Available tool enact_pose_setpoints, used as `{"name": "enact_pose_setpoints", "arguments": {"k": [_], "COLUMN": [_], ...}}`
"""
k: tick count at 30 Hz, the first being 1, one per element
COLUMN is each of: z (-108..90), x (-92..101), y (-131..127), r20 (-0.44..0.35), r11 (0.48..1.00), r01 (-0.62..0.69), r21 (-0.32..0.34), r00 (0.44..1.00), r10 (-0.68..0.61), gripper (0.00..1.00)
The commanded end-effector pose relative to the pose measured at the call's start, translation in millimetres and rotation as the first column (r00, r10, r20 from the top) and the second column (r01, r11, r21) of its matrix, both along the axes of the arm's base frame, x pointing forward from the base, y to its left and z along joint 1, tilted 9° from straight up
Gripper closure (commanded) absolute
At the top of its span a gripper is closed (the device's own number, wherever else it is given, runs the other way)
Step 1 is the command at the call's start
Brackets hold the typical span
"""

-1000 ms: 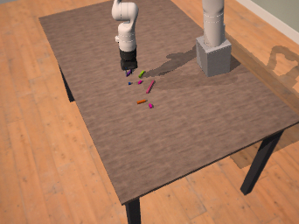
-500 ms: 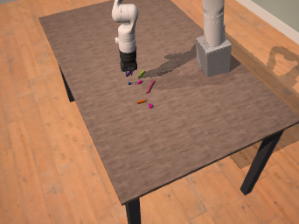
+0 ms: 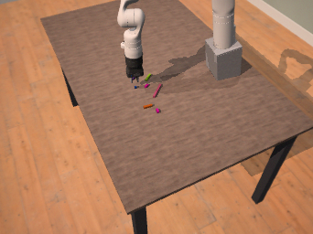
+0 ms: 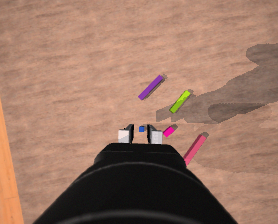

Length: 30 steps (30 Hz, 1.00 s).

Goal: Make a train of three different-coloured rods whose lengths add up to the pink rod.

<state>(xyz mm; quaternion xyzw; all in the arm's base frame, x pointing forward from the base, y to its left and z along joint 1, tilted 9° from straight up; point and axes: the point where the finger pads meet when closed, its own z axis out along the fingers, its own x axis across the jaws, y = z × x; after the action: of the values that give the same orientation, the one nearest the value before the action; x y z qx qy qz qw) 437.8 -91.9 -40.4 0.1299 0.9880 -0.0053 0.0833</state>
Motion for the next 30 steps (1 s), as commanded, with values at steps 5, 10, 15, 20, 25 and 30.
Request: {"name": "enact_pose_setpoints", "arguments": {"k": [5, 10, 15, 20, 25, 30], "z": [-11.5, -15.4, -20.5, -23.6, -24.5, -24.9], "x": [0.5, 1.2, 2.1, 2.7, 2.8, 2.9], "y": [2.3, 2.2, 2.0, 1.9, 1.9, 1.9], "r20": [-0.005, -0.005, -0.005, -0.005, -0.005, -0.005], "r11": [1.0, 1.0, 1.0, 1.0, 1.0, 1.0], "r01": [-0.003, -0.003, -0.003, -0.003, -0.003, -0.003], "r21": [0.004, 0.004, 0.004, 0.004, 0.004, 0.004], "r00": [1.0, 1.0, 1.0, 1.0, 1.0, 1.0], "r10": [0.003, 0.003, 0.003, 0.003, 0.003, 0.003], "gripper": [0.46, 0.46, 0.46, 0.46, 0.46, 0.46]}}
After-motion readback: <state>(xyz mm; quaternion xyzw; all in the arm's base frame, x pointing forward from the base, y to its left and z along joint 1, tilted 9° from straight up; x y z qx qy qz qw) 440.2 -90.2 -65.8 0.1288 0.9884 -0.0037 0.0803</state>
